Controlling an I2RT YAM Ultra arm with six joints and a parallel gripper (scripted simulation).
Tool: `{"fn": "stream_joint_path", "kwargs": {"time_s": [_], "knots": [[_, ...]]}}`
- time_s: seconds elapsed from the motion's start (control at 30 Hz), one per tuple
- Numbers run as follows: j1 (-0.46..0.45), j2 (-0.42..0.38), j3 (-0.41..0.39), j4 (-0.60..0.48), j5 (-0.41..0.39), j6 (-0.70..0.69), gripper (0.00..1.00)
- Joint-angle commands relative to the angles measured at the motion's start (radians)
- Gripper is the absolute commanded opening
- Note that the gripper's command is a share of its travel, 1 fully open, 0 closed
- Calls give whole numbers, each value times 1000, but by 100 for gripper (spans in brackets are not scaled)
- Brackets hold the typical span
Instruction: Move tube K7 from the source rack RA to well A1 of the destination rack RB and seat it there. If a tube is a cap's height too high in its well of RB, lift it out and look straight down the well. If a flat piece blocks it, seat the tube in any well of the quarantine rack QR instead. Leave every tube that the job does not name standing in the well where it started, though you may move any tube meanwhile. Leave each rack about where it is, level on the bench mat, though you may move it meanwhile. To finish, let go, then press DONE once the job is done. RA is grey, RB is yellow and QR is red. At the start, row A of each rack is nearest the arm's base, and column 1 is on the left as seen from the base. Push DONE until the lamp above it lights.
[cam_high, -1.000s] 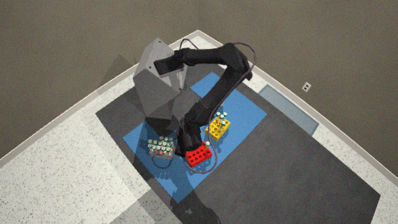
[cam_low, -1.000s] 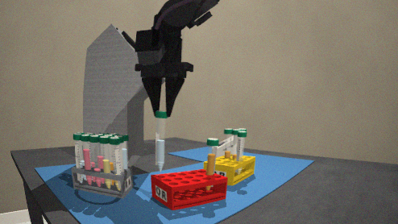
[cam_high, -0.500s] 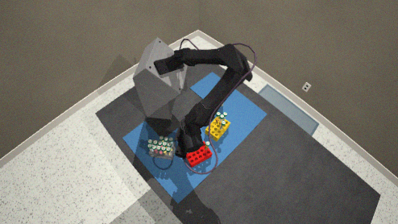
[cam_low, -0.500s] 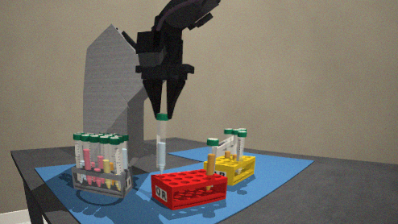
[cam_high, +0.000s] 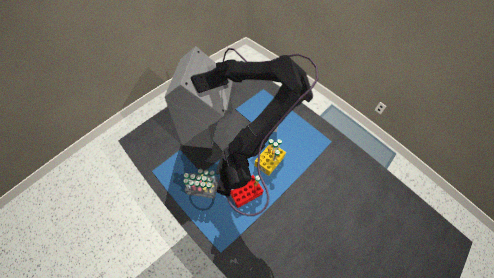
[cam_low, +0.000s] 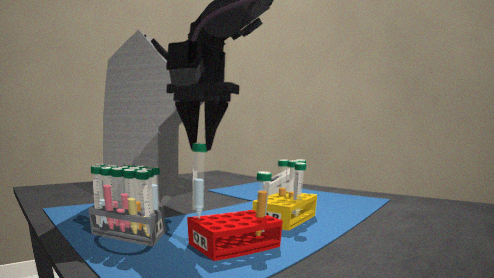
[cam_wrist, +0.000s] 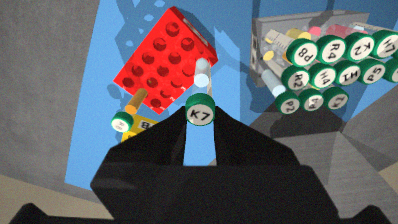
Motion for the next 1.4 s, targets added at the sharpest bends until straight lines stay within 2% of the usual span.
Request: {"fn": "stream_joint_path", "kwargs": {"time_s": [0.0,0.13,0.37,0.43,1.37], "knots": [[-3,5,-23,23,13,14,0],[-8,14,21,28,14,19,0],[-7,2,23,36,15,26,0],[-6,25,25,39,16,27,0],[23,61,33,90,22,60,0]]}}
